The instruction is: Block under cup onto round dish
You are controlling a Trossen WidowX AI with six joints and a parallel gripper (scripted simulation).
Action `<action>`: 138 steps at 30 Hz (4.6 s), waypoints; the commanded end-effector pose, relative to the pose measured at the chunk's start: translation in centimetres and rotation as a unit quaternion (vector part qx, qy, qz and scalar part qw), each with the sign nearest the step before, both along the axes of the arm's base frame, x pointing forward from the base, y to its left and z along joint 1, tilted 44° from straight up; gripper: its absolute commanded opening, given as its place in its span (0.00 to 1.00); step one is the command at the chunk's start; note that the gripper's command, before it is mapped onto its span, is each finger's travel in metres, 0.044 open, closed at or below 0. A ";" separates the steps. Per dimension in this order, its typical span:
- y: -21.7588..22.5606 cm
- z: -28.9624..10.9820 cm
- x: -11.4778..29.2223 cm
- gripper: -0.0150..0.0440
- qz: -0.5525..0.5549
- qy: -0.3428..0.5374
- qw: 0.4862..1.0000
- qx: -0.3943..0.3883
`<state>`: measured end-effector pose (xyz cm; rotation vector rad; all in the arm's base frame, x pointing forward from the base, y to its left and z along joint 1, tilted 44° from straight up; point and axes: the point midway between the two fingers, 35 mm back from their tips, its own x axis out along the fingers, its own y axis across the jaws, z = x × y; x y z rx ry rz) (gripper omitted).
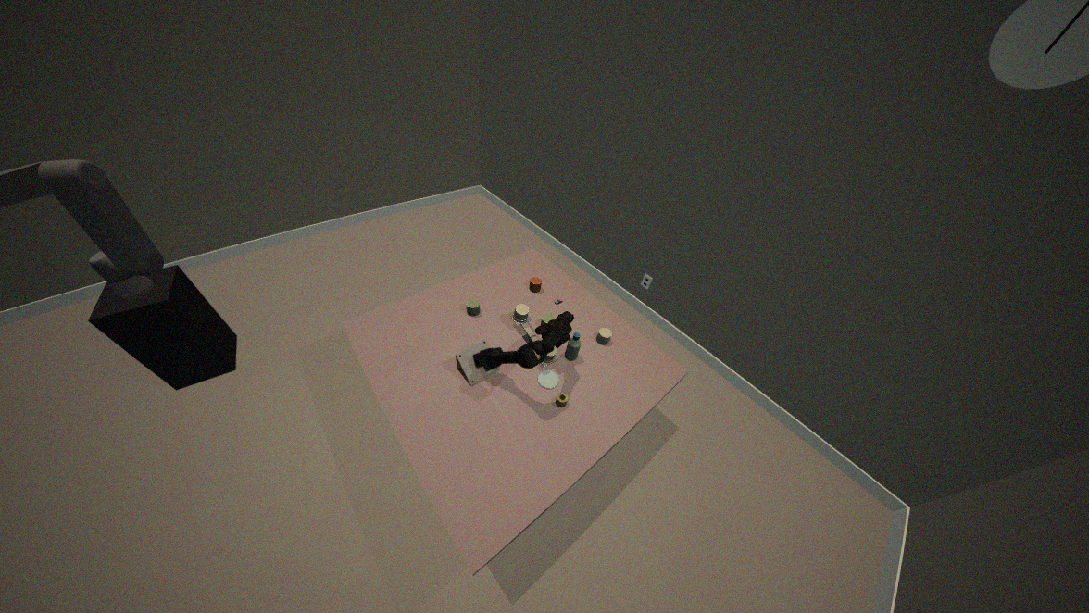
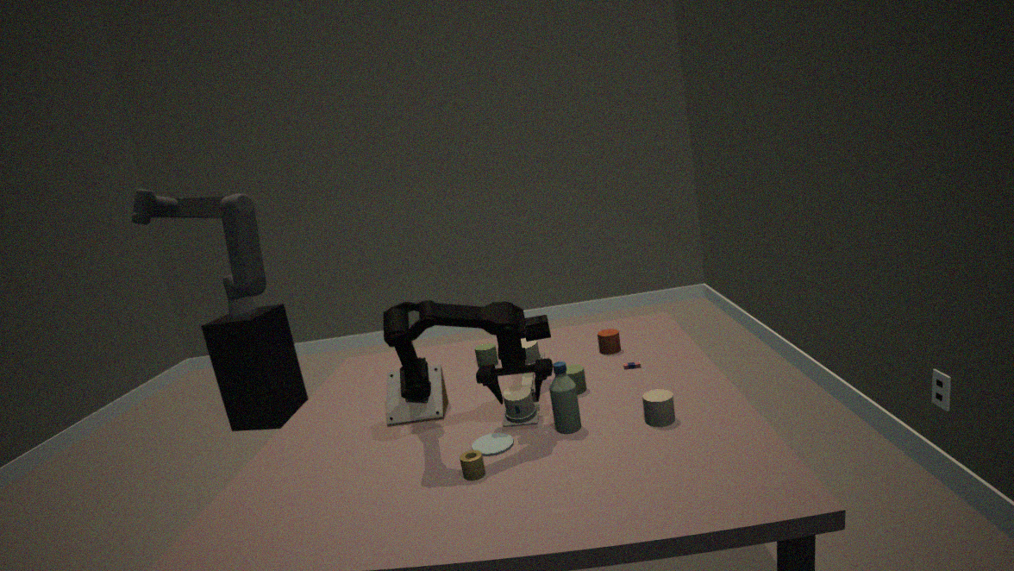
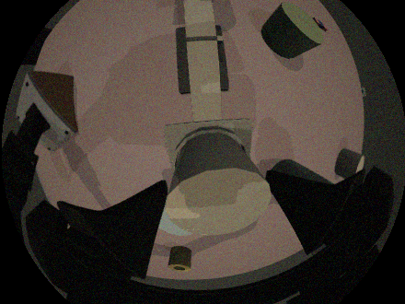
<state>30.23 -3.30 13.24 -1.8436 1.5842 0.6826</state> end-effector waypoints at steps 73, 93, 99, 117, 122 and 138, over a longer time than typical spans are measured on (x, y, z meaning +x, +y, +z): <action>3.6 3.5 -0.4 0.25 0.036 -0.001 0.999 0.003; 5.3 5.4 -1.0 0.25 0.050 -0.002 0.999 0.005; 5.8 5.9 -1.2 0.25 0.054 -0.002 0.999 0.005; 7.2 7.6 -1.9 0.25 0.067 -0.003 0.998 0.006; 7.6 8.1 -2.2 0.25 0.070 -0.003 0.998 0.007; 7.2 7.7 -2.1 0.25 0.069 0.001 0.998 0.003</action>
